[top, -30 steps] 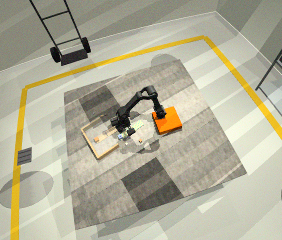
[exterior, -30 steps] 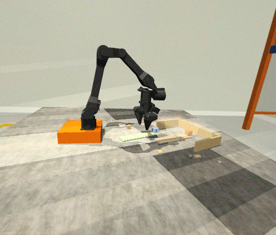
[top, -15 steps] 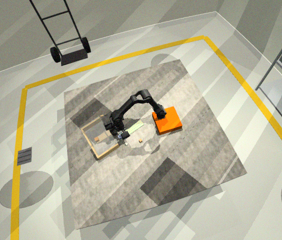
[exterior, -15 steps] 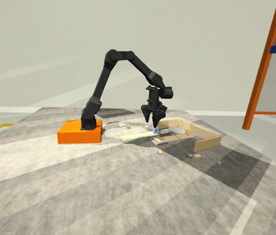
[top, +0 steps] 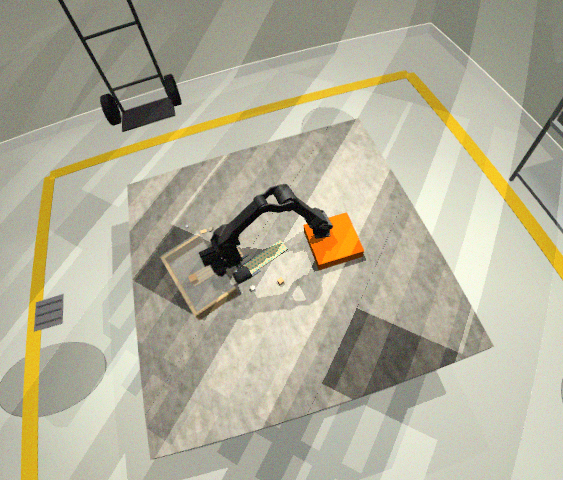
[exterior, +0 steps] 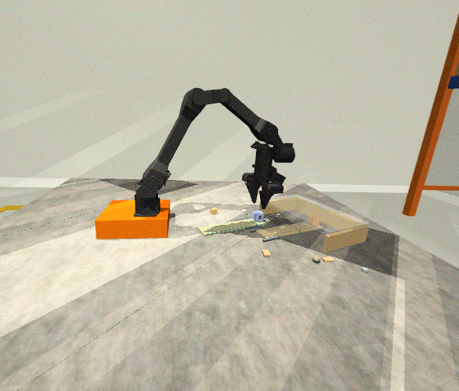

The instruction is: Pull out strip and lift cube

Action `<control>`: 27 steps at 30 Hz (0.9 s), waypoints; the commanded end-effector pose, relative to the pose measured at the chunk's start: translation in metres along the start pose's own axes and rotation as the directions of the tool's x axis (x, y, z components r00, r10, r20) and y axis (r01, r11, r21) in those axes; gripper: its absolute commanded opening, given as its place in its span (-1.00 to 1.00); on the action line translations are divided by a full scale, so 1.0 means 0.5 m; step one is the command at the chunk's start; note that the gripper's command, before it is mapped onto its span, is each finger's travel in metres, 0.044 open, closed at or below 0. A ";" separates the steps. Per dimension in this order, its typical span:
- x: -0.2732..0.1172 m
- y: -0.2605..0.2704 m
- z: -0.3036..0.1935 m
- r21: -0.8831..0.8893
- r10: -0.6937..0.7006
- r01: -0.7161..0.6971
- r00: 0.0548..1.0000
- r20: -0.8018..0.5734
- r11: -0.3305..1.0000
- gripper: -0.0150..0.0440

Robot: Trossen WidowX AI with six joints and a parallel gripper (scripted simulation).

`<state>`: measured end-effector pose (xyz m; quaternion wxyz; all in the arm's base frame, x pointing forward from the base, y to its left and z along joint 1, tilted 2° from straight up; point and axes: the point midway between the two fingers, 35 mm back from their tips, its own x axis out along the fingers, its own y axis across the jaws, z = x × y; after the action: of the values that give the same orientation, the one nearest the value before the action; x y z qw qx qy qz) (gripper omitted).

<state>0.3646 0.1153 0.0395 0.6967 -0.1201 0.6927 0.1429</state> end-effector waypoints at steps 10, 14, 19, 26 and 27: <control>0.039 0.001 0.005 0.006 0.003 -0.003 1.000 0.004 1.000 0.36; 0.052 0.001 0.005 0.006 0.003 -0.003 1.000 0.004 1.000 0.36; 0.068 0.001 0.004 0.006 0.003 -0.003 1.000 0.004 1.000 0.36; 0.091 0.002 0.003 0.006 0.003 -0.003 1.000 0.004 1.000 0.36; 0.094 0.002 0.003 0.006 0.003 -0.003 1.000 0.004 1.000 0.36</control>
<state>0.3674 0.1179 -0.0023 0.6994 -0.1197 0.6899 0.1434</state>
